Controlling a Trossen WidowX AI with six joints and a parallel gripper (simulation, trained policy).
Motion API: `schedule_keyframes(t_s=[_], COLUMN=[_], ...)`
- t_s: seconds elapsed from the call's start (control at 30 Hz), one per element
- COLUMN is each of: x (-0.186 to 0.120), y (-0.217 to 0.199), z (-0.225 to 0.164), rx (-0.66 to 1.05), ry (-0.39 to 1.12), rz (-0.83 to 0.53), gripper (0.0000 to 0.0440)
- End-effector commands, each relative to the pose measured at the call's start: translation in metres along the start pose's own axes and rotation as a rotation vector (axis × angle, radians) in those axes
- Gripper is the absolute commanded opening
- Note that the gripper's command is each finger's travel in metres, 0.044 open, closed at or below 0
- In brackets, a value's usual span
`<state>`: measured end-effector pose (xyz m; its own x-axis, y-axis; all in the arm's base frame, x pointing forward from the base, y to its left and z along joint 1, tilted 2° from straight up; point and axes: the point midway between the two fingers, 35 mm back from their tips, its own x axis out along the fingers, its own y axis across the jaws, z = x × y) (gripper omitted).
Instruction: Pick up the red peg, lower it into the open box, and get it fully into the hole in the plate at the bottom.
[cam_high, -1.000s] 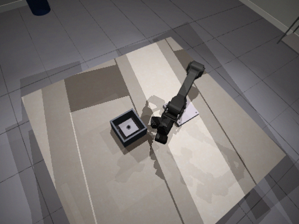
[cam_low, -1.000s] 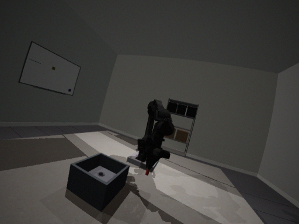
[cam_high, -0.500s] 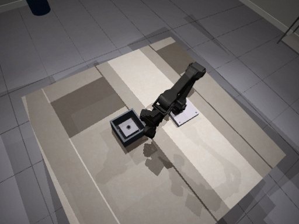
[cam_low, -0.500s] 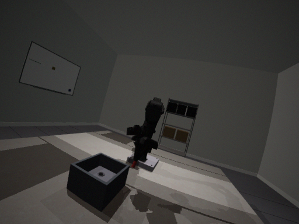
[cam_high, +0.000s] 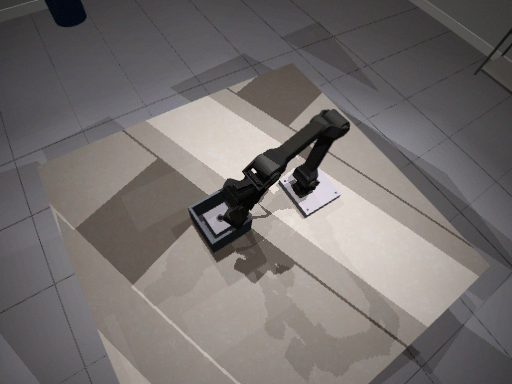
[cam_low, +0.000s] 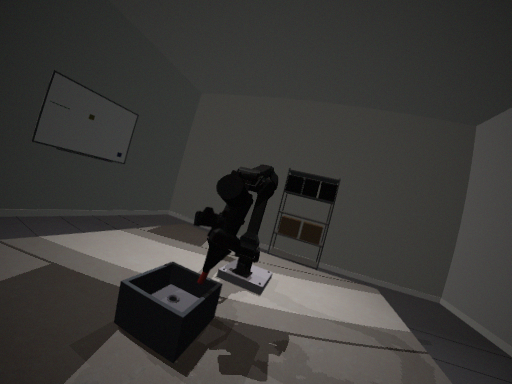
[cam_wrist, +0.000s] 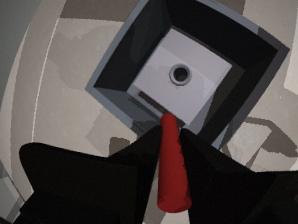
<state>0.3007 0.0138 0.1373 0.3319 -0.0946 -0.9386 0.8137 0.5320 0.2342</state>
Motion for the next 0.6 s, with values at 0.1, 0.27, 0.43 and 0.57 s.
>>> schedule_keyframes(t_s=[0.1,0.27,0.43,0.57], x=[0.012,0.022,0.034,0.046], y=[-0.001,-0.002,-0.004,-0.005], z=[0.018,0.029,0.036,0.038], rx=[0.026,0.045,0.056,0.058], ry=[-0.007,0.001,0.018,0.034], rz=[-0.015,-0.025,-0.040,-0.055], gripper=[0.0002,0.0007,0.0011,0.0010])
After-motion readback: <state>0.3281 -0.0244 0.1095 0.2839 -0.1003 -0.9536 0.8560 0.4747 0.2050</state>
